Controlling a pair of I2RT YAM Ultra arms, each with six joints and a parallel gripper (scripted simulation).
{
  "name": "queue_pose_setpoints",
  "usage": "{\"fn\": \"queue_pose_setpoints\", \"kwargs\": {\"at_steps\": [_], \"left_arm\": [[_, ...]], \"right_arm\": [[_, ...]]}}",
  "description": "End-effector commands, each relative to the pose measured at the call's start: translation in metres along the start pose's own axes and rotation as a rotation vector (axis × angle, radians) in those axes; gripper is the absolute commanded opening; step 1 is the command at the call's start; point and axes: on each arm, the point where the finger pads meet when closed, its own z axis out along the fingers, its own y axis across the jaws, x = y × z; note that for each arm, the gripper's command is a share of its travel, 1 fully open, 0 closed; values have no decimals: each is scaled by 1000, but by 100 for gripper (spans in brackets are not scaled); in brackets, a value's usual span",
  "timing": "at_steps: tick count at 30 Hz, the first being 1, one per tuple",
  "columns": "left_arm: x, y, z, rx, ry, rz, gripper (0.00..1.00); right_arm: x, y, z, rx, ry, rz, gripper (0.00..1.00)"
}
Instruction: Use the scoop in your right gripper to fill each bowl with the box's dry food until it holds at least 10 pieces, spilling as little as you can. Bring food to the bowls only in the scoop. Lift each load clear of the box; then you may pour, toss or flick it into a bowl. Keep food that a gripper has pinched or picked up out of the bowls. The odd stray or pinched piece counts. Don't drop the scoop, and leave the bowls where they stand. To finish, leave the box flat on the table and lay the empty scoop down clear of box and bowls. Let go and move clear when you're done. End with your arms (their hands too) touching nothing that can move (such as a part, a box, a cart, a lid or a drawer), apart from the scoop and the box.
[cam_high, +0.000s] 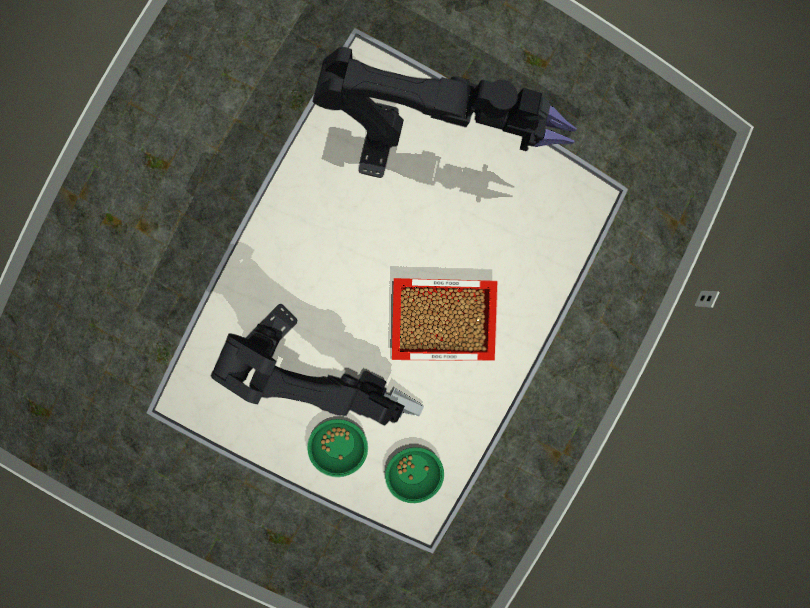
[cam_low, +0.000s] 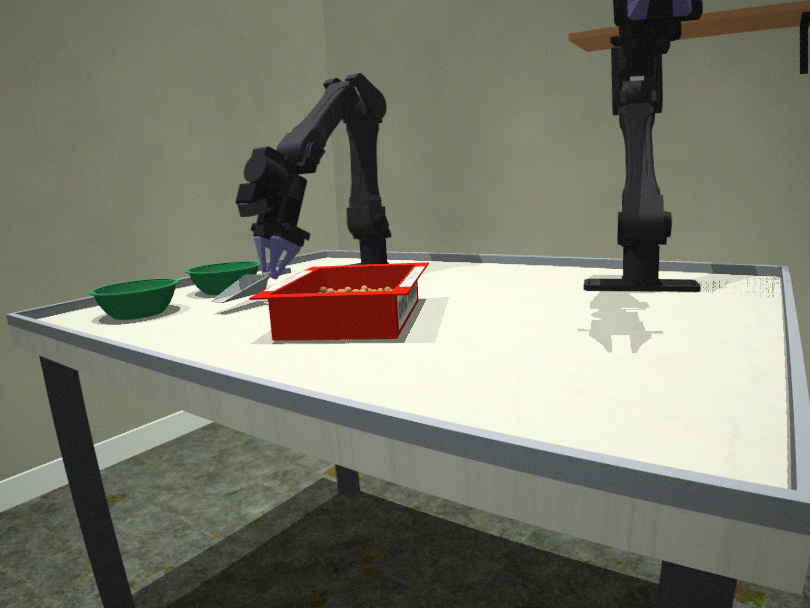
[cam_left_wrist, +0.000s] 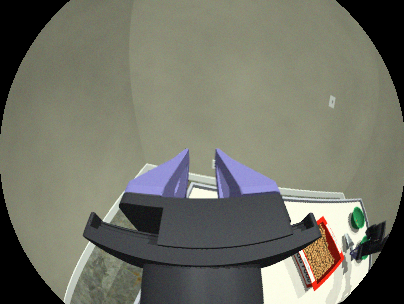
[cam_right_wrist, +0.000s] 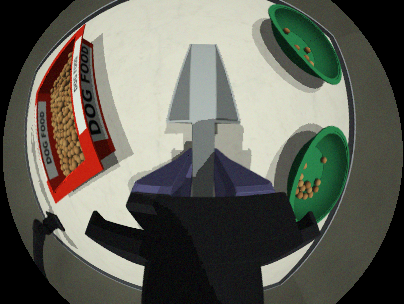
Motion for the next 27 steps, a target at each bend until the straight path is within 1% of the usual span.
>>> {"fn": "queue_pose_setpoints", "kwargs": {"at_steps": [1,3,4,5,7,8,9,14,15,16,18,21,22,24,25,26,27], "left_arm": [[-31,4,-10,-10,-66,-8,26],[-31,4,-10,-10,-66,-8,26],[-31,4,-10,-10,-66,-8,26],[-31,4,-10,-10,-66,-8,26],[-31,4,-10,-10,-66,-8,26],[-31,4,-10,-10,-66,-8,26],[-31,4,-10,-10,-66,-8,26],[-31,4,-10,-10,-66,-8,26],[-31,4,-10,-10,-66,-8,26],[-31,4,-10,-10,-66,-8,26],[-31,4,-10,-10,-66,-8,26],[-31,4,-10,-10,-66,-8,26],[-31,4,-10,-10,-66,-8,26],[-31,4,-10,-10,-66,-8,26],[-31,4,-10,-10,-66,-8,26],[-31,4,-10,-10,-66,-8,26],[-31,4,-10,-10,-66,-8,26]], "right_arm": [[-5,0,3,-1,-41,-3,0],[-19,0,-5,-1,-85,-3,0],[-14,0,4,-1,-56,-3,0],[-17,0,-2,-1,-72,-3,0],[-17,0,-2,-1,-72,-3,0],[-2,0,10,-2,-31,-3,0],[1,0,13,-3,-21,-5,0],[-16,0,2,-4,-89,-3,0],[2,1,14,-5,-37,-4,0],[-3,1,17,-5,-35,-4,0],[5,1,17,-5,-32,-4,0],[-25,0,1,-4,-109,-2,0],[-29,0,-1,-3,-117,-1,0],[-29,0,-1,-3,-117,-1,0],[-16,0,10,-3,-76,-2,0],[-23,0,8,-3,-88,-2,32],[-23,0,8,-3,-88,-2,32]]}}
